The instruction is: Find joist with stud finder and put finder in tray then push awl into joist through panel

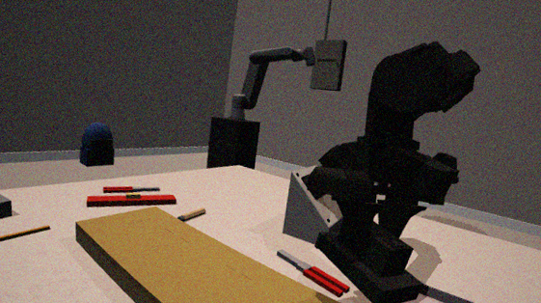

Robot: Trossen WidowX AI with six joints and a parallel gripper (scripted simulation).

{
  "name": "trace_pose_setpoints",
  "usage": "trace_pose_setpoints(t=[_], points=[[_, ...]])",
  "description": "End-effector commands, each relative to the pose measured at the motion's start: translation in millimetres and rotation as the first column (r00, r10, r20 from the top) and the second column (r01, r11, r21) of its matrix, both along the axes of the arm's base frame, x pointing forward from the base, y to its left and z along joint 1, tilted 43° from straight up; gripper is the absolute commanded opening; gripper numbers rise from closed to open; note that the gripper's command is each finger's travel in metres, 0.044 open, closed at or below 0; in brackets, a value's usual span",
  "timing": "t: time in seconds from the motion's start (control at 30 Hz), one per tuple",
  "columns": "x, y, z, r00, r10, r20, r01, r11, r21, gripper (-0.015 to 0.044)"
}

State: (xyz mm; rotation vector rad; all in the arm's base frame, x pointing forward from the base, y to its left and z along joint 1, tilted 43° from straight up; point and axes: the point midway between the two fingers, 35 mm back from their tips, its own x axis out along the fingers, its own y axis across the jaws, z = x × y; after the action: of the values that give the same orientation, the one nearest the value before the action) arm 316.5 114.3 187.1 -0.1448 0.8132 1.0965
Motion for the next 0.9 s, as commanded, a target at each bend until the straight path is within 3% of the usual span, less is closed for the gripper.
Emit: trace_pose_setpoints(t=[0.0, 0.87], points=[[-17.1, 16.1, 13.4, 0.997, 0.056, 0.053, -0.056, 0.998, 0.013, 0.0000], [-142.0, 81.5, 59.3, 0.881, 0.365, 0.302, -0.399, 0.915, 0.056, 0.0000]])
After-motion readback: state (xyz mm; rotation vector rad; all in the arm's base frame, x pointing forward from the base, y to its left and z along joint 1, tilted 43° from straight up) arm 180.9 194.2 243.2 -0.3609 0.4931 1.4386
